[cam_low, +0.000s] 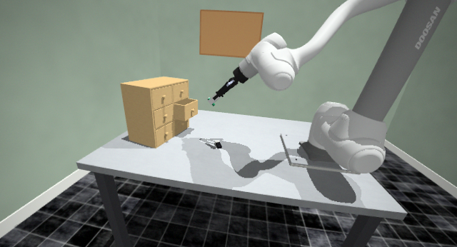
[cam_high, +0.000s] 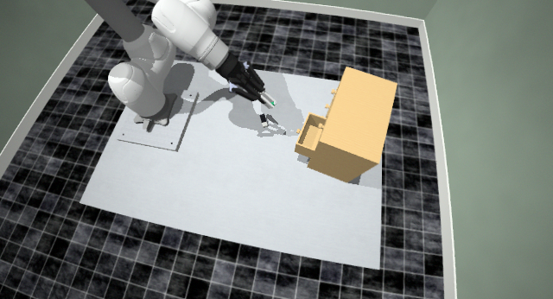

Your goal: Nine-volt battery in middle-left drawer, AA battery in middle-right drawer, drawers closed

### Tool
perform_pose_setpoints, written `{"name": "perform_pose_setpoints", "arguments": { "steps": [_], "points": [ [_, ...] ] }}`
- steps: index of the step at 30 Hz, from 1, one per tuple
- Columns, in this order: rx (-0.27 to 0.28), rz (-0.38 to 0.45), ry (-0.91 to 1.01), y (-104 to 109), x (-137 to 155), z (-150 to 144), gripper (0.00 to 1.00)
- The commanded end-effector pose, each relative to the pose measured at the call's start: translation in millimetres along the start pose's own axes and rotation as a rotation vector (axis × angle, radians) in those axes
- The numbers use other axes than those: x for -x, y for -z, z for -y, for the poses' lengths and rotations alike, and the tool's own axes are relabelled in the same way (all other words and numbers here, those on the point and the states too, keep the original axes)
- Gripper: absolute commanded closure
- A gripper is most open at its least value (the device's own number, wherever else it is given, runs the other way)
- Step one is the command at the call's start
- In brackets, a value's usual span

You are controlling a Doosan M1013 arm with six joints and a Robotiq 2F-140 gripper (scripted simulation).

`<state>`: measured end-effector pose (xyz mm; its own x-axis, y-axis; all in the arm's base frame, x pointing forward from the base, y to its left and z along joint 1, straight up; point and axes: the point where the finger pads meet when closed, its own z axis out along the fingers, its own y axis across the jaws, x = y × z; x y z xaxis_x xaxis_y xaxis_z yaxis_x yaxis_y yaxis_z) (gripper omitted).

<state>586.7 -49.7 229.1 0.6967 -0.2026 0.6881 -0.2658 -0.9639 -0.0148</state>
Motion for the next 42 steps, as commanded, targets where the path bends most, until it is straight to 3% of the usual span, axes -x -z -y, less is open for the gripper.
{"name": "perform_pose_setpoints", "arguments": {
  "steps": [1,42],
  "points": [
    [0.031,-0.056,-0.003,-0.3,0.5,-1.8,0.94],
    [0.031,-0.336,0.001,0.6,7.9,-1.7,0.94]
  ]
}}
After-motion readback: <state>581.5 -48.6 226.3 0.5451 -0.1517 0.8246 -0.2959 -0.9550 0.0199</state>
